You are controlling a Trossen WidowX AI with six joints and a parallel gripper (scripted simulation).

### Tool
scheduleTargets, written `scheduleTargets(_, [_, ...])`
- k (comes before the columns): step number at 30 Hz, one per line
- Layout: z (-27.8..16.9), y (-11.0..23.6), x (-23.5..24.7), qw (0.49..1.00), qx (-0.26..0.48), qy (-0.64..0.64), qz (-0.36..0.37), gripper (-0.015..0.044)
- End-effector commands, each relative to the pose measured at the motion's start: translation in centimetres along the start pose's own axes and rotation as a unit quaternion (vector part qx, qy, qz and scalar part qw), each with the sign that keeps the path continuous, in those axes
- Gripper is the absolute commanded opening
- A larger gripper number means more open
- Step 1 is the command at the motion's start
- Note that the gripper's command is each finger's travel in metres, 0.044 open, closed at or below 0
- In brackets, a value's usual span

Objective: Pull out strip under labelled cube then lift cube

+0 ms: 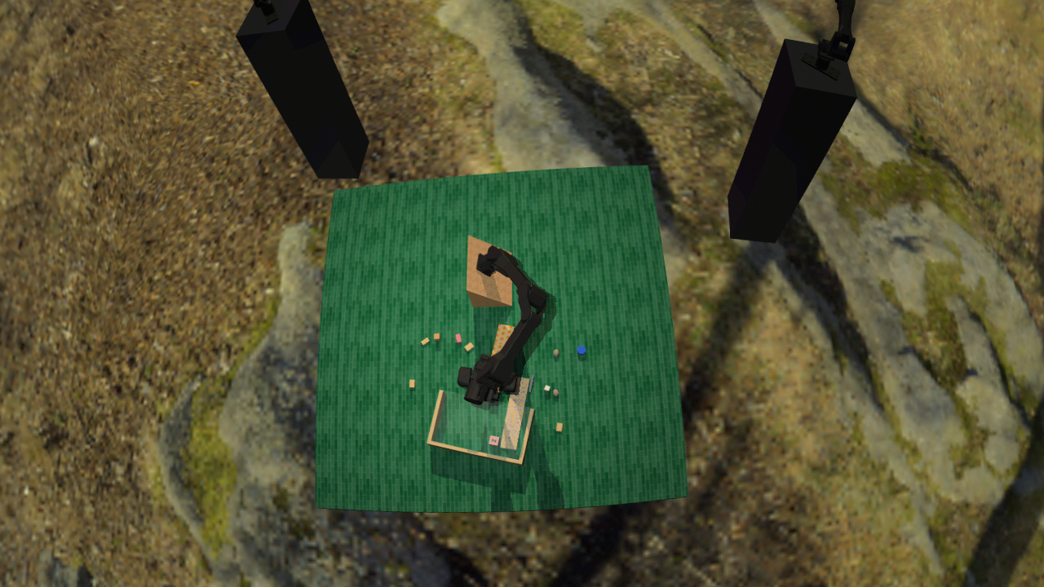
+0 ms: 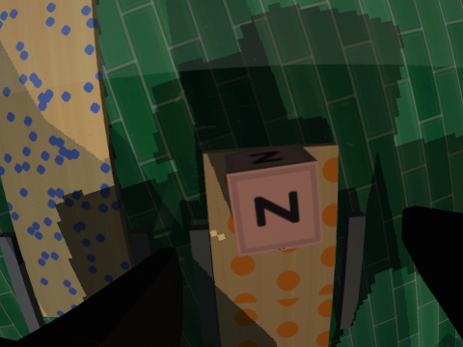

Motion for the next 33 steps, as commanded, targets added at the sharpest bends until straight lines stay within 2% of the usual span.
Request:
scheduleTargets(1, [0.1,-0.7,0.0,1.000,0.002,-0.003,0.002,0.0250])
scheduleTargets(31, [0.0,-5.2,0.1,1.000,0.001,-0.003,0.003,0.0250])
scheduleTargets(33, [0.1,-4.9,0.1,1.000,0.001,0.001,0.001,0.0198])
Point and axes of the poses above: the point midway between the two fingers, 35 mm back from their tips, its own y axis back along the fingers, its own x axis across the jaws, z = x × y, the point moved 2 cm from there along y, back along the fingers, and after that the axes turned 14 degrees about y, right-handed, at the moved point
